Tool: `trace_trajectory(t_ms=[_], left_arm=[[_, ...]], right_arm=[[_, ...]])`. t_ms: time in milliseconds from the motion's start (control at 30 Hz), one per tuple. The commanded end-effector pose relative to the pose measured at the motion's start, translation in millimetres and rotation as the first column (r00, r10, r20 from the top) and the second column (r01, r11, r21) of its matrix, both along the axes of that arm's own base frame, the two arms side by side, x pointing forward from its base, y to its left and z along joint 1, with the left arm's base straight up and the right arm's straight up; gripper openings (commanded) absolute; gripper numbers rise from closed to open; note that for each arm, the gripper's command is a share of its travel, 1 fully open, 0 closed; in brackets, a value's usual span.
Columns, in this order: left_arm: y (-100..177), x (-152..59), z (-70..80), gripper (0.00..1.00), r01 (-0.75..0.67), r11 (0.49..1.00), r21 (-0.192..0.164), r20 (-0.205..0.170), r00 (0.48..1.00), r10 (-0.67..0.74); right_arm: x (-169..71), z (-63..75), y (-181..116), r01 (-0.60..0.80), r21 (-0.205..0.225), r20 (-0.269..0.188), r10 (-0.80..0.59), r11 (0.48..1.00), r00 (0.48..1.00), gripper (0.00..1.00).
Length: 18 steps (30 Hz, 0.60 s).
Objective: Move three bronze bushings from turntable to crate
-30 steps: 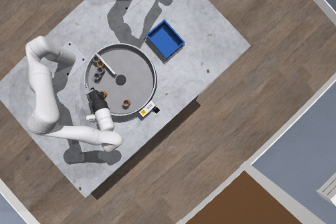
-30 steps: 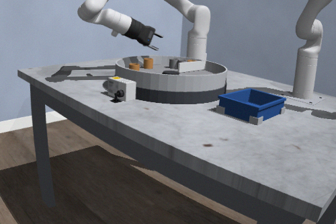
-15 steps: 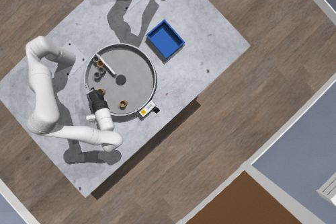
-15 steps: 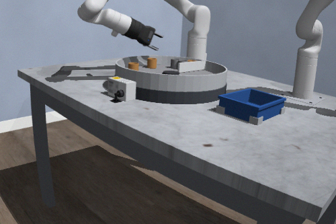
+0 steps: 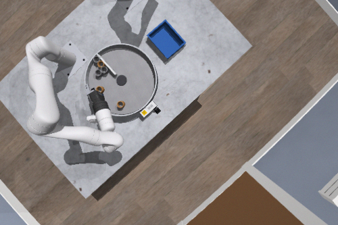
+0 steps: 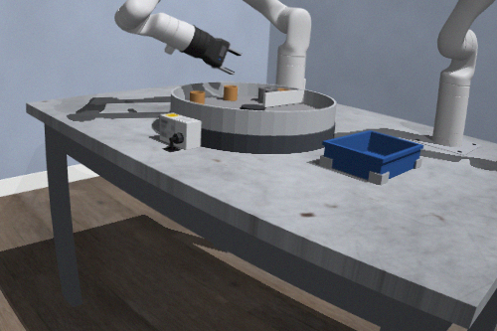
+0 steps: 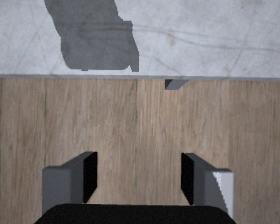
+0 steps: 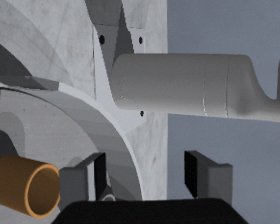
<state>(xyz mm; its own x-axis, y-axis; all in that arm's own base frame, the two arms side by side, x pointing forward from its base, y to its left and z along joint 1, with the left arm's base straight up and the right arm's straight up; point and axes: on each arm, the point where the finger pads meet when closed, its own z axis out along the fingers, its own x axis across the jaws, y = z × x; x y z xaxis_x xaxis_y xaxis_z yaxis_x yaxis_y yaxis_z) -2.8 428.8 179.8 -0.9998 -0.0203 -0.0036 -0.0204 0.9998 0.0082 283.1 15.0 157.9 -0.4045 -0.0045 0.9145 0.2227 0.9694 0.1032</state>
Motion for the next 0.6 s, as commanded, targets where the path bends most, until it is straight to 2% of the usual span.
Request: trace_trajectory(t_ms=[0, 100, 267, 433, 500, 567], left_arm=[[-4, -5, 0.5, 1.0, 0.002, 1.0, -0.008, -0.003, 1.0, -0.002], [-4, -5, 0.5, 1.0, 0.002, 1.0, -0.008, -0.003, 1.0, -0.002], [-4, -5, 0.5, 1.0, 0.002, 1.0, -0.008, -0.003, 1.0, -0.002], [-4, -5, 0.5, 1.0, 0.002, 1.0, -0.008, -0.003, 1.0, -0.002], [-4, -5, 0.5, 1.0, 0.002, 1.0, -0.008, -0.003, 1.0, -0.002], [-4, -5, 0.5, 1.0, 0.002, 1.0, -0.008, -0.003, 1.0, -0.002]], right_arm=[[0, 0.6, 1, -0.001, -0.005, 0.003, 0.001, 1.0, 1.0, 1.0], [0, 0.7, 0, 0.0, -0.001, 0.003, 0.0, 1.0, 1.0, 1.0], [0, 3.3, 5, -0.005, -0.015, 0.03, 0.006, 1.0, 1.0, 1.0], [-3, 12.5, 16, -0.02, -0.047, 0.109, 0.025, 0.999, 0.994, 1.0], [-3, 12.5, 16, -0.02, -0.047, 0.109, 0.025, 0.999, 0.994, 1.0], [-5, 18.2, 23, -0.026, -0.064, 0.157, 0.036, 0.998, 0.987, 1.0]])
